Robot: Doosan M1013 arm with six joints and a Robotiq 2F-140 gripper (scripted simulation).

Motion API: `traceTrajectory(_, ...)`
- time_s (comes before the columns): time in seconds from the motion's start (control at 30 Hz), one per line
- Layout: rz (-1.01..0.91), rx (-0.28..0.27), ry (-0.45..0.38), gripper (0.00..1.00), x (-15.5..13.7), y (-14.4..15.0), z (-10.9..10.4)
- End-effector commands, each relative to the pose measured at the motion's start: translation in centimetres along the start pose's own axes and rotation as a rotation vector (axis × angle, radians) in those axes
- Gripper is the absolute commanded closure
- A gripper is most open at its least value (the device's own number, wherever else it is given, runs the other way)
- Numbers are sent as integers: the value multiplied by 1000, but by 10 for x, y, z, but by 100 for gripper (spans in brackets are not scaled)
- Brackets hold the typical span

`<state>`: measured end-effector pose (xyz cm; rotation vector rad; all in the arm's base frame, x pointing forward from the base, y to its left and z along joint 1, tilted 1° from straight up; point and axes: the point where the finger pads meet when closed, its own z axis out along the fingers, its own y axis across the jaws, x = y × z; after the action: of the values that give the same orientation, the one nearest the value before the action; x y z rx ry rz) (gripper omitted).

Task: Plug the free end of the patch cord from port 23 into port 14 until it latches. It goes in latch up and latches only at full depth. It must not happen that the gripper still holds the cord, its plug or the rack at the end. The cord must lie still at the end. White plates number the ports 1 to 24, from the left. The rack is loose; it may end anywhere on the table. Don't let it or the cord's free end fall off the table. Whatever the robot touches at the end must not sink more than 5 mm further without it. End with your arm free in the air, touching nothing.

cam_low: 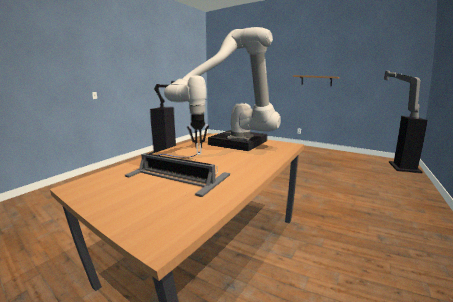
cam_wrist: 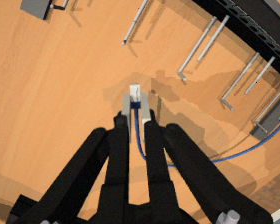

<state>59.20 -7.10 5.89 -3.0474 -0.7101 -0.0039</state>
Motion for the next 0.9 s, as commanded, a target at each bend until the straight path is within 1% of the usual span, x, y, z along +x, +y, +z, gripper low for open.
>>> traceTrajectory(0.0,112,-2,-4,100,3,20,-3)
traceTrajectory(0.03,139,-2,-4,100,4,25,-4)
traceTrajectory(0.1,139,-2,-4,100,4,25,-4)
traceTrajectory(0.3,286,-2,-4,100,7,53,-9)
traceTrajectory(0.53,419,-2,-5,100,10,77,-13)
traceTrajectory(0.87,512,-2,-5,100,13,95,-15)
